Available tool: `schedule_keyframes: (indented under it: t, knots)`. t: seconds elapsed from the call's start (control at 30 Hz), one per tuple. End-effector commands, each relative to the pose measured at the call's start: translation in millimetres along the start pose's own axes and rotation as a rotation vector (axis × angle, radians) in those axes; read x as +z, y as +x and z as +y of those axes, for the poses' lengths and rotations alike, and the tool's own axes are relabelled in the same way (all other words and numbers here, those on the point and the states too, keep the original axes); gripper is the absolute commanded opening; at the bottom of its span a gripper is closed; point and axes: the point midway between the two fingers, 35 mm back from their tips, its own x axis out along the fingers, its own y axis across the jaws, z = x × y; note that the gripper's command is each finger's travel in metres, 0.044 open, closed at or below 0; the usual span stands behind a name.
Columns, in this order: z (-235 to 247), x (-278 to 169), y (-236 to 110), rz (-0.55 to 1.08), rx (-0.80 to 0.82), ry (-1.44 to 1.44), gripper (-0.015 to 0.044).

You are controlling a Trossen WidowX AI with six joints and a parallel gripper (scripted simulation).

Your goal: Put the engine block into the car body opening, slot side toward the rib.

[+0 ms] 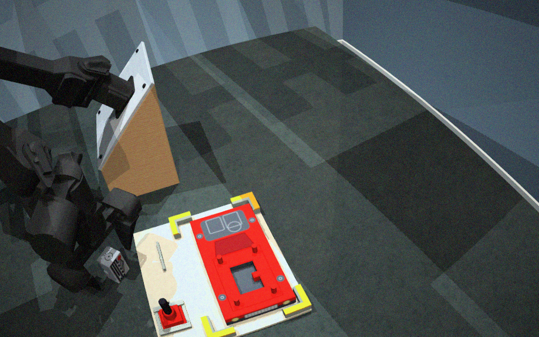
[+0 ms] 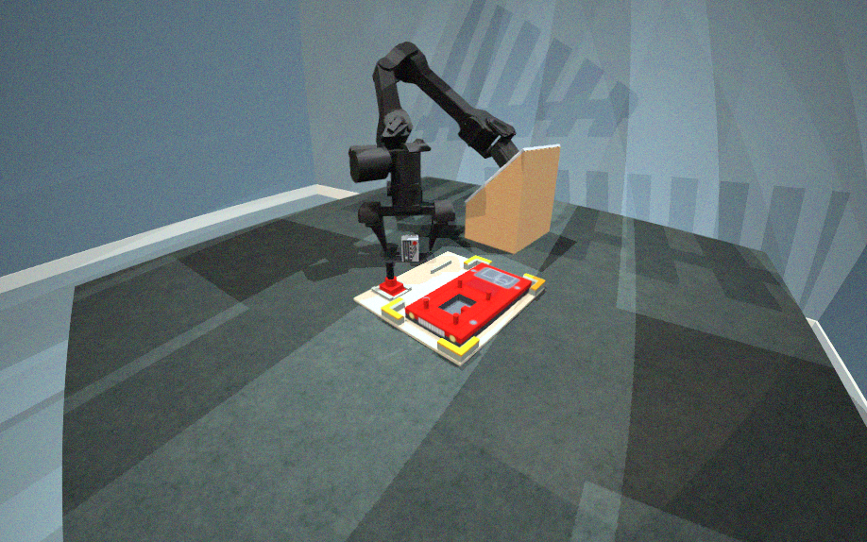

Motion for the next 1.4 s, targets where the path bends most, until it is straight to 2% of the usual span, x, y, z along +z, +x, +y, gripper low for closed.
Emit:
schedule_keyframes:
  t: [0.0,0.07,0.43,0.7,0.83,1.37]
  knots:
    - [-4.5,1.4,7.3,-0.001,-0.008,-0.011,0.0440]
    - [-4.6,1.5,8.3,-0.001,-0.008,-0.011,0.0440]
    - [-4.6,1.5,8.3,-0.001,-0.008,-0.011,0.0151]
    - [-4.6,1.5,8.3,-0.001,-0.008,-0.011,0.0098]
    - [-4.0,0.1,4.3,0.001,-0.009,-0.011,0.0000]
    - [-0.9,-9.5,-41.4,0.014,-0.020,-0.009,0.0000]
